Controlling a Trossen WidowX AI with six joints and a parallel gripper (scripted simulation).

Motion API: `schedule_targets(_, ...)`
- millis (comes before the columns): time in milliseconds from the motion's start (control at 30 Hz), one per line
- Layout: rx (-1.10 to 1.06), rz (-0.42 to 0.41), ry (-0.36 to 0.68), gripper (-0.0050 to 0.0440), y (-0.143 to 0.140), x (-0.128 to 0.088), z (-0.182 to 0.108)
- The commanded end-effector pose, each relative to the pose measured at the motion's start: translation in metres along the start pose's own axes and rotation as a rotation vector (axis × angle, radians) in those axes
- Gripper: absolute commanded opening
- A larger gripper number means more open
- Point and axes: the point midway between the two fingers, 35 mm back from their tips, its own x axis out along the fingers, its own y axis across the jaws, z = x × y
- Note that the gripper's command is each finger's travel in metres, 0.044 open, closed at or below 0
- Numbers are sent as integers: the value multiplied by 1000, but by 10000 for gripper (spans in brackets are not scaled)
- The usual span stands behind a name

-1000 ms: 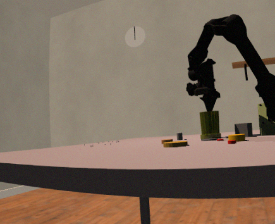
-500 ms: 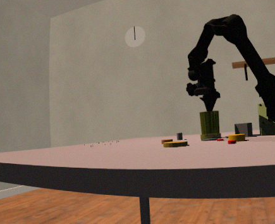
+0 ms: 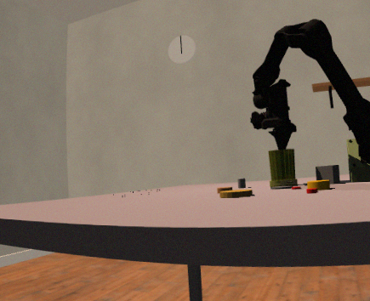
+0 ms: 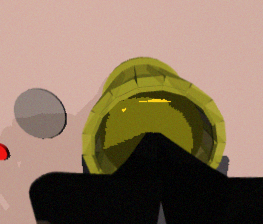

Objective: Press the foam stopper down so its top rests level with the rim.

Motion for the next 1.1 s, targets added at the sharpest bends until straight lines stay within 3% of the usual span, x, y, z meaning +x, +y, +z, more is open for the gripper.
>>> schedule_targets(0, 0, 3, 27, 0, 2, 8, -4)
schedule_targets(1067, 0, 3, 27, 0, 2, 11, -5)
